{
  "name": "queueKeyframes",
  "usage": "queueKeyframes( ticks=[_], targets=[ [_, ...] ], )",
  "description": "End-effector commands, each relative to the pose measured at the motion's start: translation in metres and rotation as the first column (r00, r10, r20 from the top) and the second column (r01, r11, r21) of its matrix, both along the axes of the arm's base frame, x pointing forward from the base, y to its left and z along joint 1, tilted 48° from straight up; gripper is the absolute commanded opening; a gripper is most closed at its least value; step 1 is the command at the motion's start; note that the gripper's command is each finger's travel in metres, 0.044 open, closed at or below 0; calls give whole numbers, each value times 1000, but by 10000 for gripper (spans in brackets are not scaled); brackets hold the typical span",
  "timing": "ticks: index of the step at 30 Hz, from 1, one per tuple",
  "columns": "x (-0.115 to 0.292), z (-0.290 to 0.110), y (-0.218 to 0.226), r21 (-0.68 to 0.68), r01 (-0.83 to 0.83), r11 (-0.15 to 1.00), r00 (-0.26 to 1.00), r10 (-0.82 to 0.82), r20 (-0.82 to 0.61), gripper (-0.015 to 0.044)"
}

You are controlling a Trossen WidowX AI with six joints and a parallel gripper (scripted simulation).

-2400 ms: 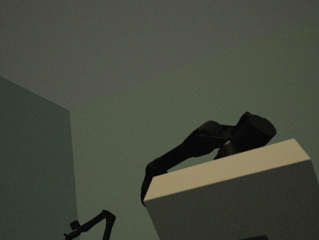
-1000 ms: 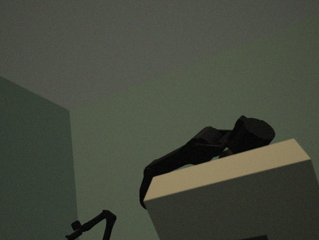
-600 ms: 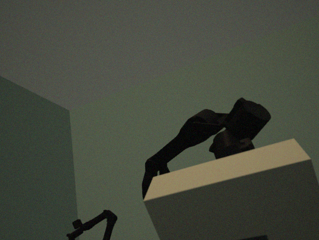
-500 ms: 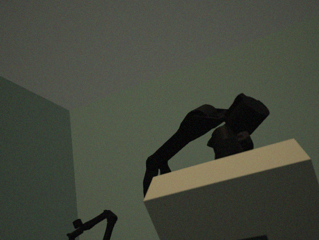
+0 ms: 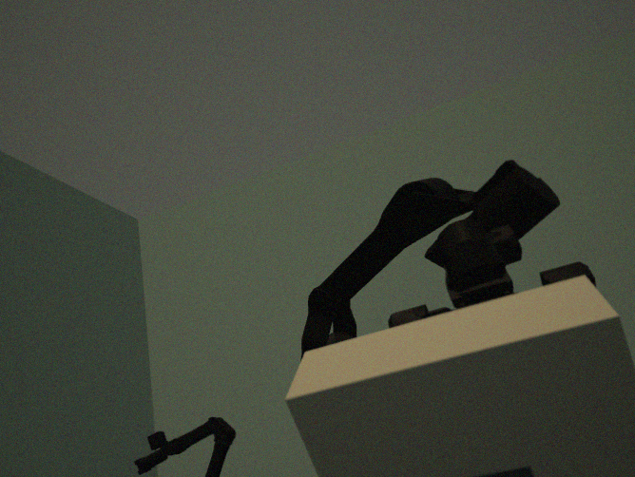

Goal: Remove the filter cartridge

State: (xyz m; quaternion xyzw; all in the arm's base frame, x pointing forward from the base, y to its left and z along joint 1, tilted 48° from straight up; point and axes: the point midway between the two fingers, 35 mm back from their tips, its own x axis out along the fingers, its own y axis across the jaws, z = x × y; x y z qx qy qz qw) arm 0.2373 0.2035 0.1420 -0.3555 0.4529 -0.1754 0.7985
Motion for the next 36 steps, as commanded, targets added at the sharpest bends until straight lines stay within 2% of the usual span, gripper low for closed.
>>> queueKeyframes(
  ticks=[1,10,12,21,28,36],
  targets=[
    [0,-13,13,7,8,1000,1000,-8,3,0],
    [2,-49,37,4,31,1000,1000,-31,6,0],
    [2,-44,31,-5,23,1000,1000,-23,-4,0],
    [-37,-97,57,7,-174,985,945,169,-280,0],
    [-73,-138,76,73,-359,930,806,349,-478,0],
    [-118,-180,94,207,-558,804,548,544,-635,0]
  ],
)
